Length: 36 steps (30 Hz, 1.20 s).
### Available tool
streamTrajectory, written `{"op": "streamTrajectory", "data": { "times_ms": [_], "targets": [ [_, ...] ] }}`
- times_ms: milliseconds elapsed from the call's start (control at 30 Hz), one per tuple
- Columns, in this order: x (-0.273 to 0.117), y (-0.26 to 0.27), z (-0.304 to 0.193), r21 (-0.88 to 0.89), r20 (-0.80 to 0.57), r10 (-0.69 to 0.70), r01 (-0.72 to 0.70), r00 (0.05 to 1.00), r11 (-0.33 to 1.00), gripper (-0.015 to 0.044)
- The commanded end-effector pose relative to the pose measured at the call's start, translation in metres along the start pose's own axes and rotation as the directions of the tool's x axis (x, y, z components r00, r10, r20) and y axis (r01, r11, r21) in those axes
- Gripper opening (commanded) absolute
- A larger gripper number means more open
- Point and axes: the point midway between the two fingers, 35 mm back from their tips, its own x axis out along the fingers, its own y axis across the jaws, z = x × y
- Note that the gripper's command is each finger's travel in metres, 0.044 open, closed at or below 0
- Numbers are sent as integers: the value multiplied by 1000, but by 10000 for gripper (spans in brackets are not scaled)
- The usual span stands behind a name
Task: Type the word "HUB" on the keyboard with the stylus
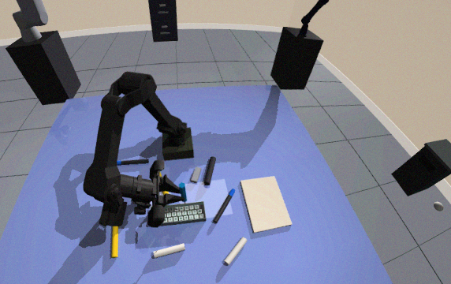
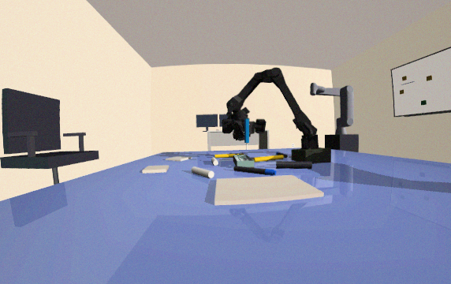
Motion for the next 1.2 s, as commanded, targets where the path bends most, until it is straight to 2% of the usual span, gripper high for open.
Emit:
{"op": "streamTrajectory", "data": {
  "times_ms": [0, 300, 400, 1167],
  "targets": [
    [10, -1, 16, 19, -8, -4, 5, 1000, 1000, 0],
    [15, -2, 23, 20, -8, -5, 5, 1000, 1000, 0],
    [16, -2, 25, 20, -8, -5, 5, 1000, 1000, 79],
    [21, -3, 33, 20, -8, -5, 5, 1000, 1000, 81]
  ]
}}
